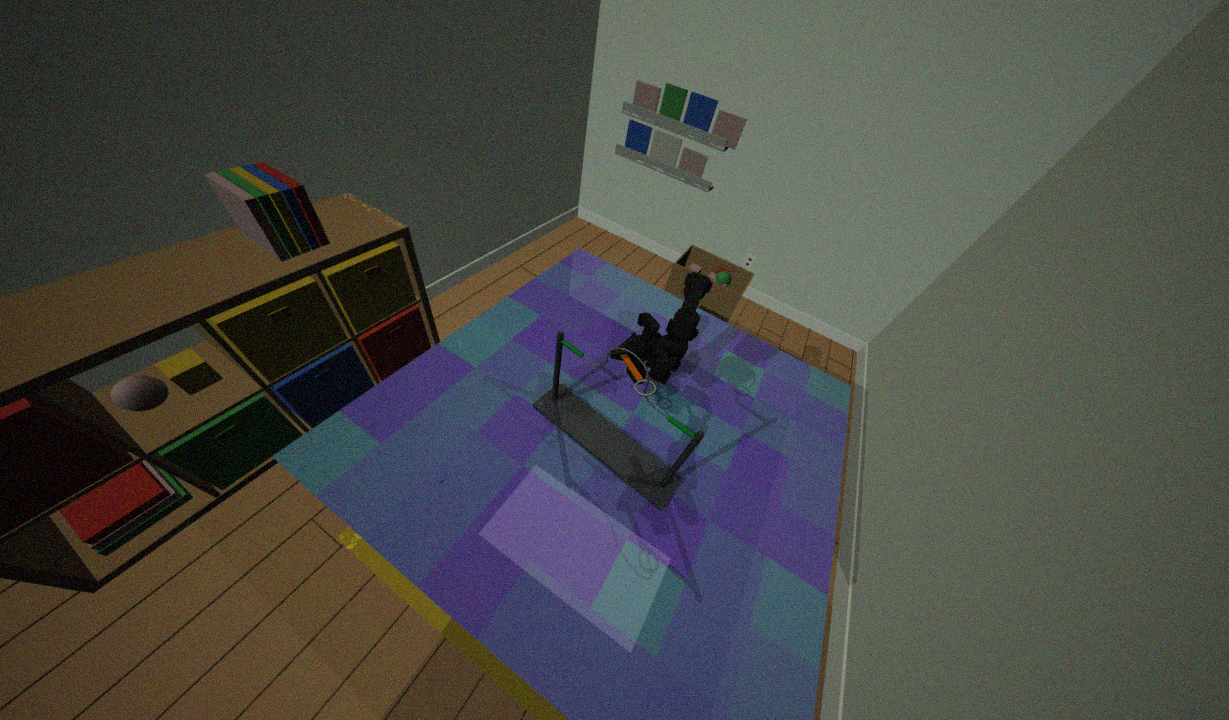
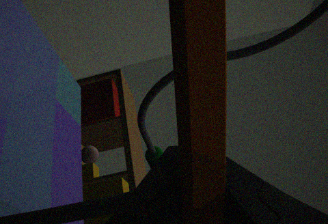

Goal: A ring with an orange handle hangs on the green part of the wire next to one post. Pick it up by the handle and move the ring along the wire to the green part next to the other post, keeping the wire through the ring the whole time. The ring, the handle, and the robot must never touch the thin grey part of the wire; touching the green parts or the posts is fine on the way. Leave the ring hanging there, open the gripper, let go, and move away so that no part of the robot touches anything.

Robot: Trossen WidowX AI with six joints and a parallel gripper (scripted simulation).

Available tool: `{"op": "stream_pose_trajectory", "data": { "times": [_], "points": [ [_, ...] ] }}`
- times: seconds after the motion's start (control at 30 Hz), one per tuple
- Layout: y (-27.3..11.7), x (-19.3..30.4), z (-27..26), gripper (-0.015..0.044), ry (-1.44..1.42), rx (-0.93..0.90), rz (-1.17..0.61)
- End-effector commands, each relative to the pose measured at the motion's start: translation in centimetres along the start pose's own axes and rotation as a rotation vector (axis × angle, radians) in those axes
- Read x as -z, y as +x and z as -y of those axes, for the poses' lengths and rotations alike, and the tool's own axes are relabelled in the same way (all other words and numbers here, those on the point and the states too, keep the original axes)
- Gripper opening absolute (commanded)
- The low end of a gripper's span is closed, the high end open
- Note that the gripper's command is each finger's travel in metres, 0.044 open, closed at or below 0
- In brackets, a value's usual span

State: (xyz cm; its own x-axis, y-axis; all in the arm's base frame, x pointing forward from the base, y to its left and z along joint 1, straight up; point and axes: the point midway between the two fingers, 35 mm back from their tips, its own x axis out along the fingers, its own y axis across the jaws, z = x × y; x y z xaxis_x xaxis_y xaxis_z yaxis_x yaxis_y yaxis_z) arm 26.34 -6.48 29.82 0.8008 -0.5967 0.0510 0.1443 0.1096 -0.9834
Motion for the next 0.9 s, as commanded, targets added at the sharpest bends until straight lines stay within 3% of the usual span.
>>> {"op": "stream_pose_trajectory", "data": {
  "times": [0.0,0.87],
  "points": [
    [-0.2,0.0,-1.2,-0.015,0.043,-0.032,-0.006],
    [-1.6,-2.5,-9.1,-0.015,0.56,-0.291,0.007]
  ]
}}
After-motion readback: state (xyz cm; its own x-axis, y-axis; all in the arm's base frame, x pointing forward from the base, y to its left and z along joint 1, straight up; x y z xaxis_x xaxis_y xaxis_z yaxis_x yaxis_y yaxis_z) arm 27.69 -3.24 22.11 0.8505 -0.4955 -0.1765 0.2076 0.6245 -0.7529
